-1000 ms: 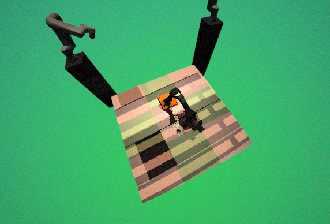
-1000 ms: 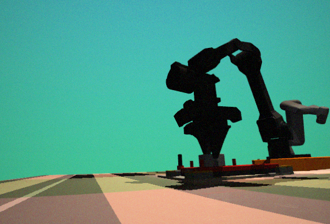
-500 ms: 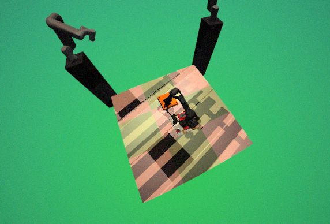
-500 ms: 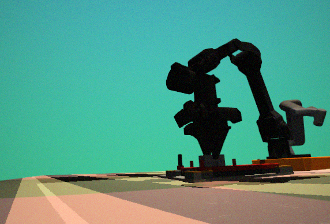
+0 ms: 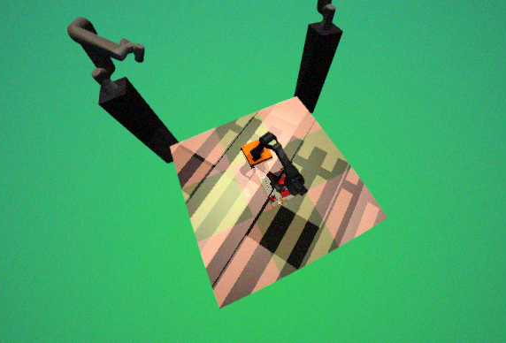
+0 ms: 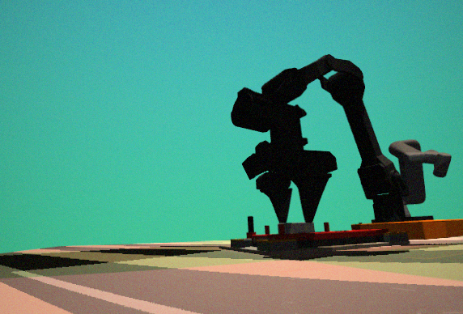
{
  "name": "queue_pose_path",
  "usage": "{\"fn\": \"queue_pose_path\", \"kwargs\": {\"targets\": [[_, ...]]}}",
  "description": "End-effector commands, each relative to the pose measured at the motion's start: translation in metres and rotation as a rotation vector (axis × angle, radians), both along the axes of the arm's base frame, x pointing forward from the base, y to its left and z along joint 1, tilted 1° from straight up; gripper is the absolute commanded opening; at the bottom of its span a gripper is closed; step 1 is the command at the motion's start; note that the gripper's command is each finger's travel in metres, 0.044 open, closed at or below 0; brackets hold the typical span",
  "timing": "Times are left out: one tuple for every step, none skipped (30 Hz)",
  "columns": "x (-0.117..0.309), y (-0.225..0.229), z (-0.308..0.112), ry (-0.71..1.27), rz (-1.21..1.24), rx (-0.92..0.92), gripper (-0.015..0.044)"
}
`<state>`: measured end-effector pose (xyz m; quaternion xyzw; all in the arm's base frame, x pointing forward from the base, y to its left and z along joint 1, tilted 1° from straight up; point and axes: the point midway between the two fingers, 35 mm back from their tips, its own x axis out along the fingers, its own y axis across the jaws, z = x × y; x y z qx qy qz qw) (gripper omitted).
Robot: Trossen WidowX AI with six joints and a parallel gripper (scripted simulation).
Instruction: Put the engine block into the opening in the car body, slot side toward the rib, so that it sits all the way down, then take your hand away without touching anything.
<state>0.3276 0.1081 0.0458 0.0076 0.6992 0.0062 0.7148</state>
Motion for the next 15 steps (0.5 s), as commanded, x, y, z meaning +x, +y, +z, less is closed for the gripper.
{"fn": "queue_pose_path", "kwargs": {"targets": [[0.000,0.000,0.000,0.000,0.000,-0.001,0.0440],[0.000,0.000,0.000,0.000,0.000,-0.001,0.0440],[0.000,0.000,0.000,0.000,0.000,-0.001,0.0440],[0.000,0.000,0.000,0.000,0.000,-0.001,0.0440],[0.000,0.000,0.000,0.000,0.000,-0.001,0.0440],[0.000,0.000,0.000,0.000,0.000,-0.001,0.0440],[0.000,0.000,0.000,0.000,0.000,-0.001,0.0440],[0.000,0.000,0.003,0.000,-0.001,0.000,0.0440],[-0.001,0.000,0.011,0.000,-0.003,0.001,0.0440],[-0.001,0.000,0.014,0.000,-0.004,0.002,0.0440],[-0.001,0.000,0.014,0.000,-0.004,0.002,0.0440],[-0.001,0.000,0.014,0.000,-0.004,0.002,0.0440],[-0.001,0.000,0.014,0.000,-0.004,0.002,0.0440],[-0.001,0.000,0.014,0.000,-0.004,0.002,0.0440],[-0.001,0.000,0.014,0.000,-0.004,0.002,0.0440]]}}
